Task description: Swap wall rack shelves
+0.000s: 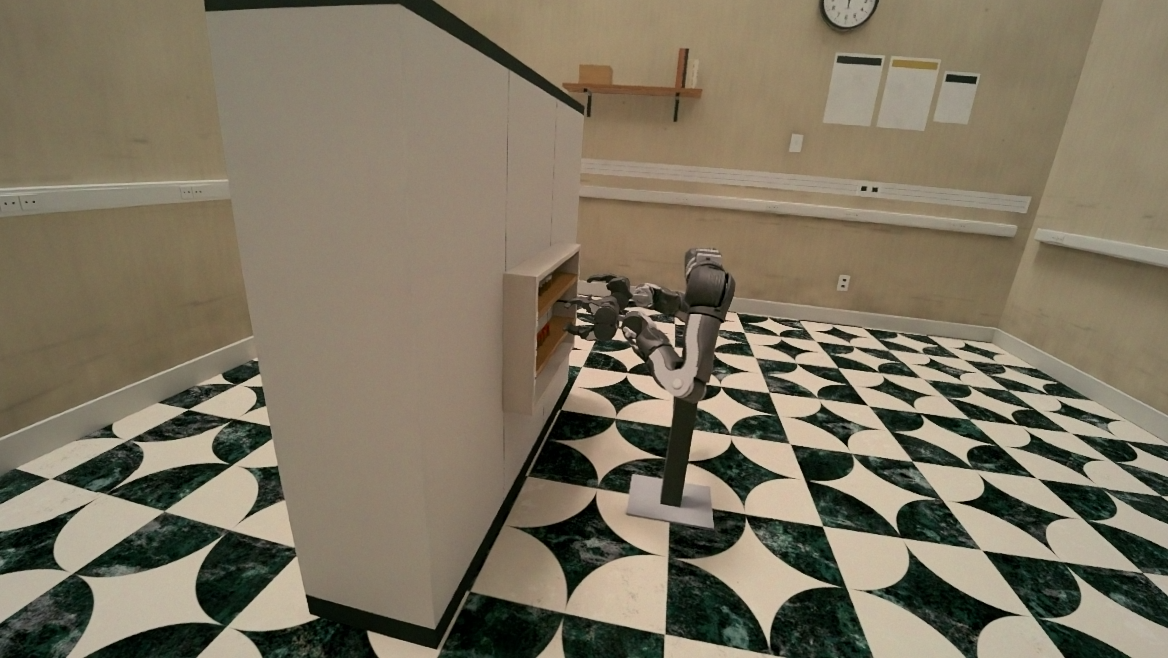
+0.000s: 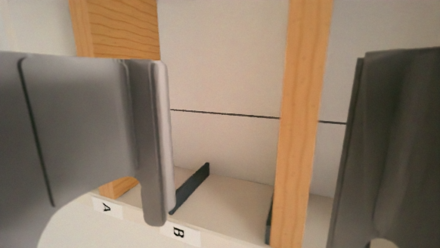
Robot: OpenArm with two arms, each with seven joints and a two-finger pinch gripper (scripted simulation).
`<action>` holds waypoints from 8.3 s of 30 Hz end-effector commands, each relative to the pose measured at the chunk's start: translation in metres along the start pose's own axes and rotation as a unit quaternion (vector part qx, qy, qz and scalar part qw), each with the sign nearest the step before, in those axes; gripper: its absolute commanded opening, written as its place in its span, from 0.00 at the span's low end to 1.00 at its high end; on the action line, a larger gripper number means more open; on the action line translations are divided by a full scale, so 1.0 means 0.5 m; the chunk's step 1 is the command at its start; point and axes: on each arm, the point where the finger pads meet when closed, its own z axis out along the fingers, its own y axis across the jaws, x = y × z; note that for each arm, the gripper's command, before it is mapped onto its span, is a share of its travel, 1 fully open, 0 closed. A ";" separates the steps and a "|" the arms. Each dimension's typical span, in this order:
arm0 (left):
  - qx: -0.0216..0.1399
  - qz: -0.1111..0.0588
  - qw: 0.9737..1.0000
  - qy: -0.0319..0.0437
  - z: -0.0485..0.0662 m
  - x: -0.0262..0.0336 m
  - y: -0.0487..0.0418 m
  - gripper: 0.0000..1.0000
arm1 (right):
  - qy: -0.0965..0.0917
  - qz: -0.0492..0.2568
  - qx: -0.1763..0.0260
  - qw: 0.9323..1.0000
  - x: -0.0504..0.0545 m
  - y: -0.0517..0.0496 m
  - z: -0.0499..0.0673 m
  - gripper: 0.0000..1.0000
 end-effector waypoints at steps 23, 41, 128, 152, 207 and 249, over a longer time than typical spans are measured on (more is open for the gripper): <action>-0.004 0.000 1.000 -0.002 0.027 -0.001 -0.025 0.33 | -0.002 0.001 0.000 1.000 -0.003 0.029 0.027 0.33; -0.004 0.000 1.000 -0.002 0.068 -0.002 -0.024 0.33 | -0.002 0.001 0.000 1.000 -0.003 0.029 0.068 0.33; -0.004 0.000 1.000 -0.002 0.190 -0.002 -0.023 0.12 | -0.002 0.001 0.000 1.000 -0.003 0.029 0.190 0.12; -0.004 0.000 1.000 -0.002 0.190 -0.002 -0.025 0.00 | -0.002 0.001 0.000 1.000 -0.003 0.031 0.190 0.00; -0.004 0.000 1.000 -0.002 0.170 -0.002 -0.065 0.00 | -0.002 0.001 0.000 1.000 -0.003 0.072 0.169 0.00; -0.004 0.000 1.000 -0.002 0.076 -0.002 -0.061 0.00 | -0.002 0.001 0.000 1.000 -0.003 0.069 0.076 0.00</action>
